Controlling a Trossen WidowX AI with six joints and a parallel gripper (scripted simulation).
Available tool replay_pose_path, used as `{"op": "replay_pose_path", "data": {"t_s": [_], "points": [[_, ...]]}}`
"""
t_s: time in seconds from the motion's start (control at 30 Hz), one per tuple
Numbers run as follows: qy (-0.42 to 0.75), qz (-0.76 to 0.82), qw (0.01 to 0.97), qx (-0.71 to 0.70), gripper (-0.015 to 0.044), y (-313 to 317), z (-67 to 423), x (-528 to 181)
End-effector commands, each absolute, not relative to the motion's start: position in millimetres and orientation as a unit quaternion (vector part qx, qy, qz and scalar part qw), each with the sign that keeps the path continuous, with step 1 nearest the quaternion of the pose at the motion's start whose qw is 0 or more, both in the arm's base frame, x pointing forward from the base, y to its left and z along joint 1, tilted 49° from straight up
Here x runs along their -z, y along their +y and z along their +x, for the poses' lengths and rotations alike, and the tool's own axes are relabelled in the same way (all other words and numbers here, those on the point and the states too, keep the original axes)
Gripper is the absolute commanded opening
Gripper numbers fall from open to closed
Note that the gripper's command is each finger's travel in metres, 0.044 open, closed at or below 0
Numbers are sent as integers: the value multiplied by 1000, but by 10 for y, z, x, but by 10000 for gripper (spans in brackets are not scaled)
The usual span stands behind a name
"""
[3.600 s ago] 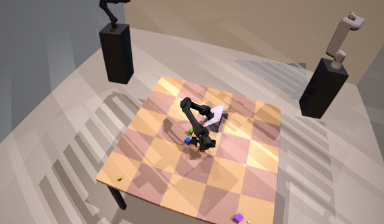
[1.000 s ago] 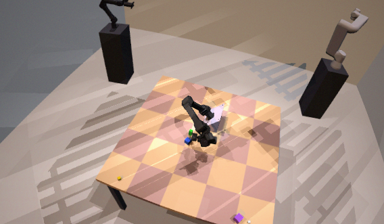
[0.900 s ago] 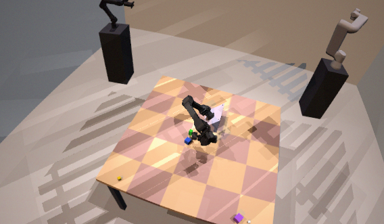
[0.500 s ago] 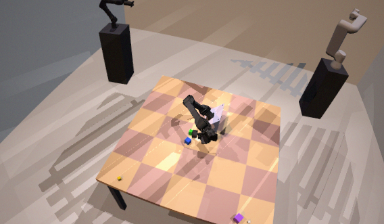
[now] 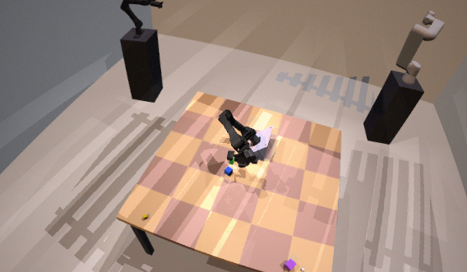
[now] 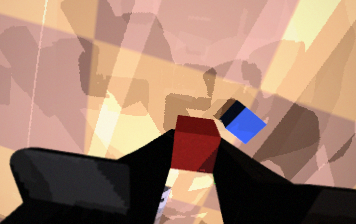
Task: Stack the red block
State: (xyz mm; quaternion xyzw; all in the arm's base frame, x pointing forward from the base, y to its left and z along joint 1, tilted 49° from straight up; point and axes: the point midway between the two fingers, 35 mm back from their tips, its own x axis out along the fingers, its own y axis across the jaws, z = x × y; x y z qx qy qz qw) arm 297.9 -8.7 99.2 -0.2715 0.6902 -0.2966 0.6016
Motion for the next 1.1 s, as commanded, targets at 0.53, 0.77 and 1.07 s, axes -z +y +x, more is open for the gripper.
{"op": "replay_pose_path", "data": {"t_s": [0.53,0.77,1.07], "points": [[692,-282,600,286,0,-400,2288,-1447],[692,-285,600,283,0,-497,2025,-1538],[692,-282,599,287,0,-614,1887,-1499]]}}
